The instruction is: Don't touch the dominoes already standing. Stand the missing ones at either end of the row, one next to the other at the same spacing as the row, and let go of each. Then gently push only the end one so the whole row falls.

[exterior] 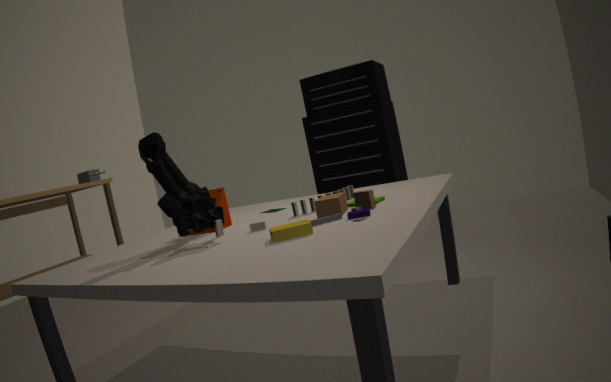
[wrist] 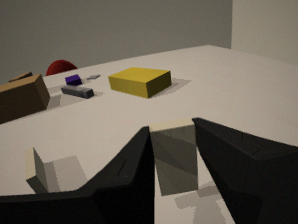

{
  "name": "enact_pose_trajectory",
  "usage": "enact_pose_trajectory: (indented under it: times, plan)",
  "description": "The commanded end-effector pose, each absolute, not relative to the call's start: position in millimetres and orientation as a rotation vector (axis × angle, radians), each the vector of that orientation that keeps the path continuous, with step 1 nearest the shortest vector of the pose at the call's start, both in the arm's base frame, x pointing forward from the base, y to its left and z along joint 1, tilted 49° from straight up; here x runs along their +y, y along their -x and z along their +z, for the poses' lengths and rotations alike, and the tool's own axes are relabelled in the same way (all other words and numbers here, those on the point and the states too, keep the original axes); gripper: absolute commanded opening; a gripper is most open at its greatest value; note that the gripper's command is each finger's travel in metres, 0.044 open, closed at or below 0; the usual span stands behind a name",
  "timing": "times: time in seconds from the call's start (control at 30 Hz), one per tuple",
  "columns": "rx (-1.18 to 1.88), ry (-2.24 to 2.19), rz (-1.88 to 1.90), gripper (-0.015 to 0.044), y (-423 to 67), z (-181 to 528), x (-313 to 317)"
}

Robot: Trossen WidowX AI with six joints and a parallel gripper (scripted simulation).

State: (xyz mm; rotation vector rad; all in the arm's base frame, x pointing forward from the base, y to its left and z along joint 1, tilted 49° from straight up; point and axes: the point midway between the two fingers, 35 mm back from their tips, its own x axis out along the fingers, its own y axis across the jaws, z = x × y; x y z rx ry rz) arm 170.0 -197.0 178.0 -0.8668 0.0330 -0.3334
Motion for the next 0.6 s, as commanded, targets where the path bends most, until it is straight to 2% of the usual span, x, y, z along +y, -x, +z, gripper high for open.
enact_pose_trajectory:
  times: [0.0,0.57]
  plan:
    - [0.037,0.867,-0.327,0.0107,-170.5,173.3,-200.7]
    - [0.041,0.869,-0.326,0.0107,-170.3,166.7,-204.9]
